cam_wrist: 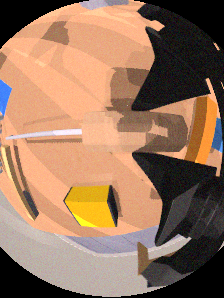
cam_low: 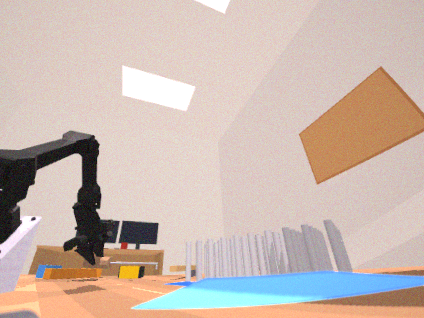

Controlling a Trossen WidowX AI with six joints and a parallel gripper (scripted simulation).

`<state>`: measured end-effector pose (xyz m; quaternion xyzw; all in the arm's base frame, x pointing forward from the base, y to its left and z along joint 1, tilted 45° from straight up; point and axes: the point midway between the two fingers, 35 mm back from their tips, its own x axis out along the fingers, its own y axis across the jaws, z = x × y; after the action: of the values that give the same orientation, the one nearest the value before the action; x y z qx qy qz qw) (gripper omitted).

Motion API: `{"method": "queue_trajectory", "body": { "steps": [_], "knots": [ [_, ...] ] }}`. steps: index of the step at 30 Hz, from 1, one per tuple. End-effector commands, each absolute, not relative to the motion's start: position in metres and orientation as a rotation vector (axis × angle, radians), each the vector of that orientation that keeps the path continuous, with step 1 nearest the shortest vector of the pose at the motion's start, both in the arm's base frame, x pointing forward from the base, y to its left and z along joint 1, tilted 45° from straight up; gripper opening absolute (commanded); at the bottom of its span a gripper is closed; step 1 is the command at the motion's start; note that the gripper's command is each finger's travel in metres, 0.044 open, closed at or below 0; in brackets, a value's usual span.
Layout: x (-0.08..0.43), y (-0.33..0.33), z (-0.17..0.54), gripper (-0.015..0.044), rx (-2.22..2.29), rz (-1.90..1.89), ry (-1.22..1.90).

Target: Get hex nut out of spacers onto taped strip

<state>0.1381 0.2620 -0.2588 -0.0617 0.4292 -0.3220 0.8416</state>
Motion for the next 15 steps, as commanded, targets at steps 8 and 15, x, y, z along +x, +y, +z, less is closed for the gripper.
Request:
{"method": "queue_trajectory", "body": {
  "steps": [8,15],
  "knots": [
    [0.1384,0.2546,-0.2642,0.0000,-0.134,-0.673,0.903],
    [0.1378,0.2496,-0.2678,0.0000,-0.135,-0.673,0.903]
  ]
}}
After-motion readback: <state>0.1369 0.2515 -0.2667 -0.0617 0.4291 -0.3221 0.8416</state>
